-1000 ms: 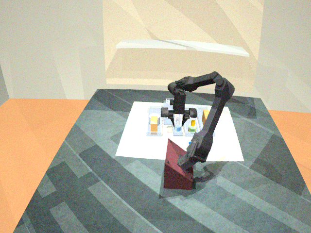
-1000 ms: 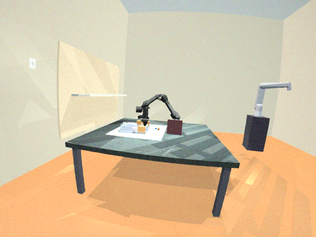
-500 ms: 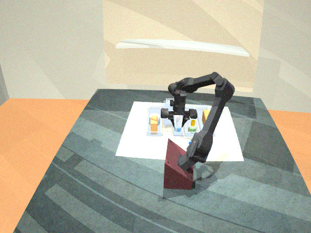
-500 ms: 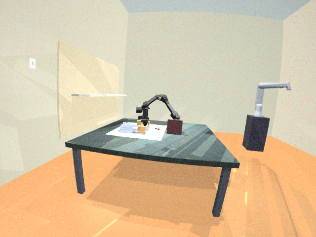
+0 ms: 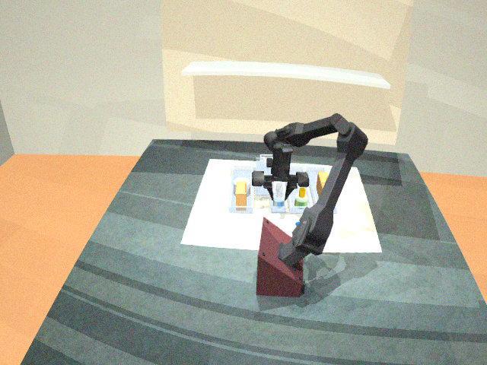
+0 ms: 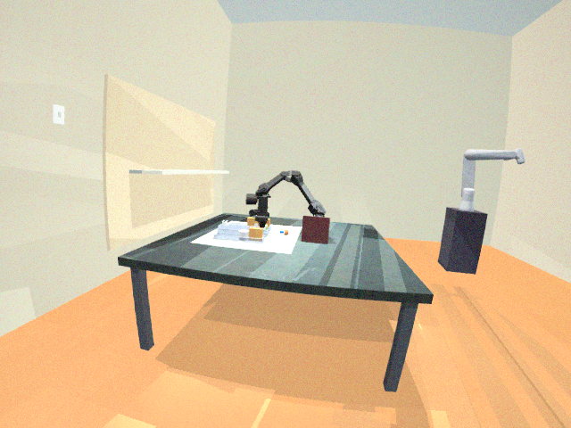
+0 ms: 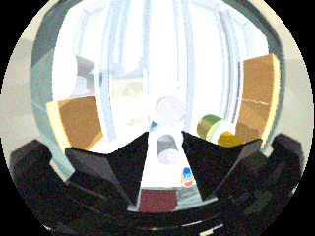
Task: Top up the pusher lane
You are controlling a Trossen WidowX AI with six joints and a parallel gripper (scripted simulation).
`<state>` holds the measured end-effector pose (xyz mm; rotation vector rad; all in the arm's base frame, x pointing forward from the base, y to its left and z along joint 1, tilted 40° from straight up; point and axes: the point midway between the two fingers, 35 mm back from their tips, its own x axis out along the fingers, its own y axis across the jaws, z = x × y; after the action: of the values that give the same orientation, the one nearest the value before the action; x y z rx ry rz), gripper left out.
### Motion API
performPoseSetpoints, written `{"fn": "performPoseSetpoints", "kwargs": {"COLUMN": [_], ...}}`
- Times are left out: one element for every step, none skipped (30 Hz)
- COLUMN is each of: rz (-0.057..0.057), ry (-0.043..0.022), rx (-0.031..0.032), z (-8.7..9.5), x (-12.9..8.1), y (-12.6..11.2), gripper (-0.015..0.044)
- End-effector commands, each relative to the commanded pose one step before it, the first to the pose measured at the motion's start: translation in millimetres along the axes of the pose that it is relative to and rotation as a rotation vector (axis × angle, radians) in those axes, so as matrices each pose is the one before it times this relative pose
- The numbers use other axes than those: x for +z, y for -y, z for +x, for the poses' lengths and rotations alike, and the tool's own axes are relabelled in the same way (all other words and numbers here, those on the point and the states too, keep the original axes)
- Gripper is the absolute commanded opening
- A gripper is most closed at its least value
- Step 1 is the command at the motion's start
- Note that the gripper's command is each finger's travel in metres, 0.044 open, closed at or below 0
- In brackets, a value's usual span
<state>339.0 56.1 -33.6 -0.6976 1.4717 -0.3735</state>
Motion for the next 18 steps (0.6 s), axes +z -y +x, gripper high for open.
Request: {"fn": "performPoseSetpoints", "kwargs": {"rz": [0.003,0.0,0.0,0.0,0.0,0.0,0.0,0.0,0.0,0.0,0.0,0.0,0.0,0.0,0.0,0.0,0.0,0.0], "ry": [0.0074,0.0,-0.00001,-0.00001,-0.00001,-0.00001,-0.00001,-0.00001,-0.00001,-0.00001,-0.00001,-0.00001,-0.00001,-0.00001,-0.00001,-0.00001,-0.00001,-0.00001], "rx": [-0.00937,0.0,0.0,0.0,0.0,0.0,0.0,0.0,0.0,0.0,0.0,0.0,0.0,0.0,0.0,0.0,0.0,0.0], "z": [1.58,0.0,0.0,0.0,0.0,0.0,0.0,0.0,0.0,0.0,0.0,0.0,0.0,0.0,0.0,0.0,0.0,0.0], "x": [2.07,0.0,-0.17,-0.17,-0.17,-0.17,-0.17,-0.17,-0.17,-0.17,-0.17,-0.17,-0.17,-0.17,-0.17,-0.17,-0.17,-0.17], "y": [1.73,0.0,0.0,0.0,0.0,0.0,0.0,0.0,0.0,0.0,0.0,0.0,0.0,0.0,0.0,0.0,0.0,0.0], "gripper": [0.0,0.0,0.0,0.0,0.0,0.0,0.0,0.0,0.0,0.0,0.0,0.0,0.0,0.0,0.0,0.0,0.0,0.0]}}
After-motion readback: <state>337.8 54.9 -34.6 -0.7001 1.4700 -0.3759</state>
